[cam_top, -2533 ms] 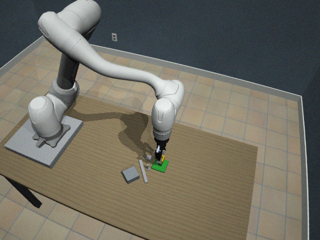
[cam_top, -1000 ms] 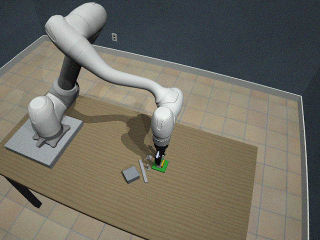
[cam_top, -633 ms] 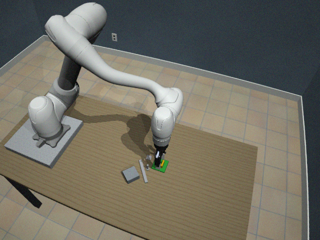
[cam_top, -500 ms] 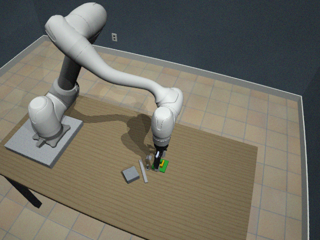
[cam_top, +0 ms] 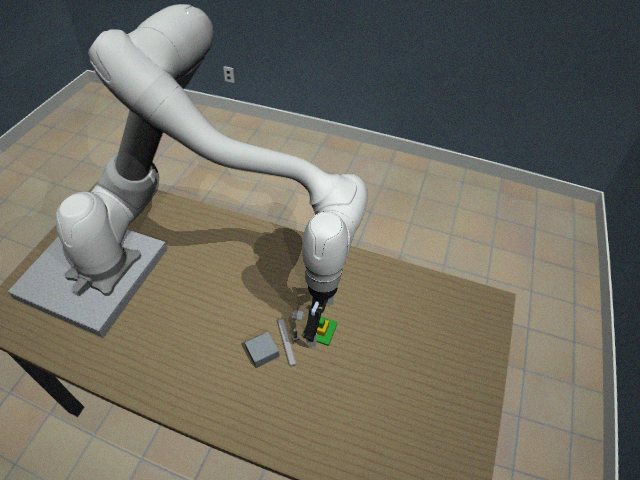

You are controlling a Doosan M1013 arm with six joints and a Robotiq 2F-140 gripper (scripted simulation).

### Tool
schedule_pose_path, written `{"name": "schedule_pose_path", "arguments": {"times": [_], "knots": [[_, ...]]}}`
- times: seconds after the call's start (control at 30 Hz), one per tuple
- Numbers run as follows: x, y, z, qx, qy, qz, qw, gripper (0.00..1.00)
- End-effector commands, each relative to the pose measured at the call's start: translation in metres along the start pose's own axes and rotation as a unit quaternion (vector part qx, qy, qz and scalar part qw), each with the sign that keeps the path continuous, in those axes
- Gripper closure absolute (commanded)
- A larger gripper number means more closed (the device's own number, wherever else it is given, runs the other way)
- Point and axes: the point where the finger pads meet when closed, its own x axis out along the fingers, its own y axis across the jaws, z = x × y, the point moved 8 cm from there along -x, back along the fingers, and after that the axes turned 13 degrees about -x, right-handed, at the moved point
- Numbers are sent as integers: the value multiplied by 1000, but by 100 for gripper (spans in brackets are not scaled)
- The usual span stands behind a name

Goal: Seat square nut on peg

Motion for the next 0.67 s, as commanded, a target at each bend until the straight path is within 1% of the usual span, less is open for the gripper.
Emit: {"name": "schedule_pose_path", "arguments": {"times": [0.0, 0.03, 0.07, 0.13, 0.17, 0.27, 0.63], "knots": [[-60, -1, 4, 0, 0, 0, 1000, 0], [-76, -1, 3, 0, 0, 0, 1000, 0], [-86, 0, 2, 0, 0, 0, 1000, 0], [-86, 0, 2, 0, 0, 0, 1000, 0], [-126, 0, 1, 0, 0, 0, 1000, 0], [-159, 0, -1, 0, 0, 0, 1000, 0], [-159, 0, -1, 0, 0, 0, 1000, 0]]}}
